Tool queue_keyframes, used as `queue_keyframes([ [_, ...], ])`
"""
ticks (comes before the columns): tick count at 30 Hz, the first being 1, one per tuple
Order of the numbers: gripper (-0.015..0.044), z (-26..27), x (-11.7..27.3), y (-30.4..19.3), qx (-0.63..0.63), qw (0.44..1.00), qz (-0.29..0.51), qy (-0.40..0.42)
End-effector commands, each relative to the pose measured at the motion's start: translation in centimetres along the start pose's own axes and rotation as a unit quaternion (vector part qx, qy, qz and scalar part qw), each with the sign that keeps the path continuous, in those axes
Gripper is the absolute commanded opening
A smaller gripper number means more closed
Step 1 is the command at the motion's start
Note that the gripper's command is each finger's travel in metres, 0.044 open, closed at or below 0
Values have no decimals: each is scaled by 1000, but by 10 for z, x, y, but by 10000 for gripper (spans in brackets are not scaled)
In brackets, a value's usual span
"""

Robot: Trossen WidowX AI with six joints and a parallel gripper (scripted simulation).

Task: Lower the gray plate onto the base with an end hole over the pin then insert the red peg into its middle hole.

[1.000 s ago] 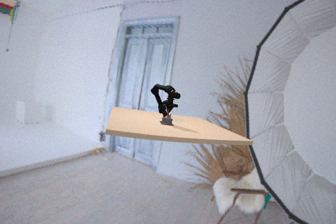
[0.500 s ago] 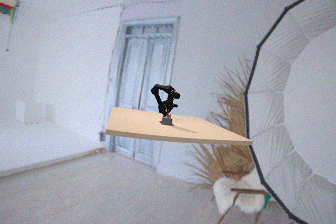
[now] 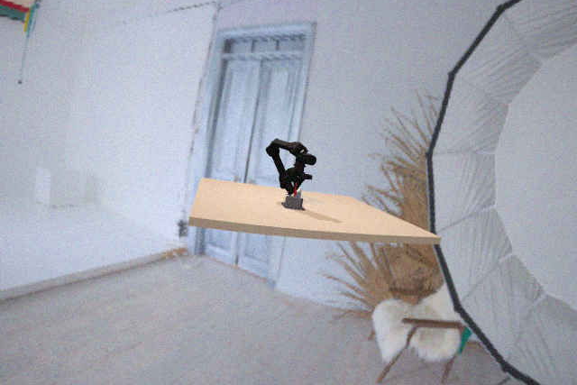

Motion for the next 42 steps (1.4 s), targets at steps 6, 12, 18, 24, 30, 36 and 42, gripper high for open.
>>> queue_keyframes([
  [6,0,0,-11,0,5,1000,-5,-1],
  [12,0,0,-8,0,1,1000,-1,-1],
  [18,0,0,-8,0,1,1000,-1,-1],
  [24,0,0,-9,0,1,1000,-1,-1],
  [30,0,0,-11,-2,1,1000,-1,-1],
  [36,0,0,-11,-2,2,1000,-1,-2],
  [42,0,0,-11,-2,2,1000,-1,-2],
])
Point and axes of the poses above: the point midway between the two fingers, 35 mm back from their tips, its own x axis back along the fingers, its own z axis across the jaws, y = z × x, the point moved 1 cm from there along x, back along the fingers, and after that the axes turned 1 degree about -x, right-handed, at the moved point
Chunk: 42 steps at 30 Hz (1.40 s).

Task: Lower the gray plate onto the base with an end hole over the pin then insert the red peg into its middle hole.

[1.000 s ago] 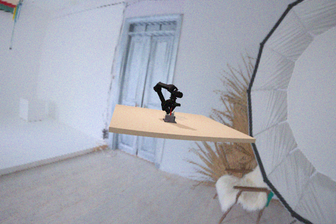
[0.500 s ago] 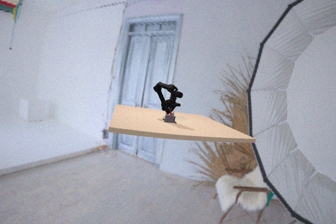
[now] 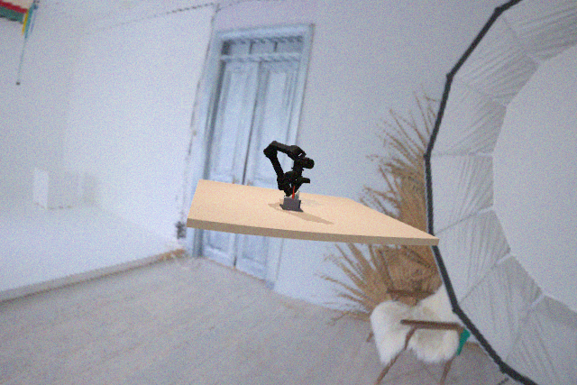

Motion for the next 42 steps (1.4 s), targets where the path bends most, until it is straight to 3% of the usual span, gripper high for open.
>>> queue_keyframes([
  [1,0,0,0,0,0,1000,0,0],
  [7,150,0,0,0,0,1000,0,0],
  [42,150,-2,15,-2,3,1000,-3,1],
])
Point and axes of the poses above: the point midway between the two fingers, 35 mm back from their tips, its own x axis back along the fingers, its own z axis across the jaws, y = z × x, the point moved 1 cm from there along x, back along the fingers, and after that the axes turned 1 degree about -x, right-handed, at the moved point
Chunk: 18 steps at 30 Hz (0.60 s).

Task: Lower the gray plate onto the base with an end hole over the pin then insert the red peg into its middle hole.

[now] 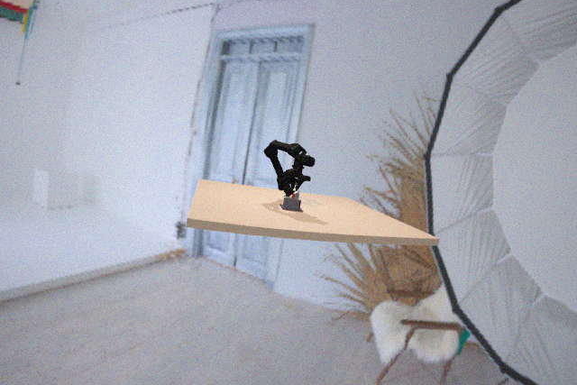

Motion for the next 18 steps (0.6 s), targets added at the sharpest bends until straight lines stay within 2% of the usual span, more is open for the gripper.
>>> queue_keyframes([
  [1,150,0,3,0,-3,1000,1,1],
  [18,150,-2,13,1,-3,1000,1,1],
])
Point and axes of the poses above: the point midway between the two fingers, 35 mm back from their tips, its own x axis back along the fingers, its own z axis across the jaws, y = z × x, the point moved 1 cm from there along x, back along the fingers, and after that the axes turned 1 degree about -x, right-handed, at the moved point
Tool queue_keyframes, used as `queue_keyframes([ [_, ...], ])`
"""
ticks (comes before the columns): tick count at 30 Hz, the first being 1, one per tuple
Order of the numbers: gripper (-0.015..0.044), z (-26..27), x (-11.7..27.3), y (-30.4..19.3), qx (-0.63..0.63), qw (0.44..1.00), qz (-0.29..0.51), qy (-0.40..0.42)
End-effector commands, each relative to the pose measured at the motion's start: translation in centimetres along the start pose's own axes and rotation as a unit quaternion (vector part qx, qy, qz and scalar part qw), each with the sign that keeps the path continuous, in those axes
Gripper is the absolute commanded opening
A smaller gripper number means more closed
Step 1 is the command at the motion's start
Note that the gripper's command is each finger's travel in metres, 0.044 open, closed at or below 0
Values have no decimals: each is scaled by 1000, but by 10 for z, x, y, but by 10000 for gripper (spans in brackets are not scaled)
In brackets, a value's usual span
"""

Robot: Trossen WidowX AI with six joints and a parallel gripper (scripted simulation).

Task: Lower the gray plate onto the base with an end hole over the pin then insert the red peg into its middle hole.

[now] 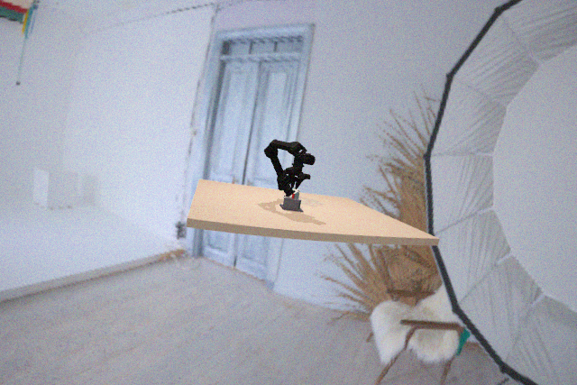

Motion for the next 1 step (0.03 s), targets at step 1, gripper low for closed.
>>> queue_keyframes([
  [1,150,0,3,0,-3,1000,3,1],
])
Point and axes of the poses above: the point midway between the two fingers, 35 mm back from their tips, its own x axis back along the fingers, its own z axis across the jaws, y = z × x, the point moved 1 cm from there along x, back along the fingers, and after that the axes turned 1 degree about -x, right-handed, at the moved point
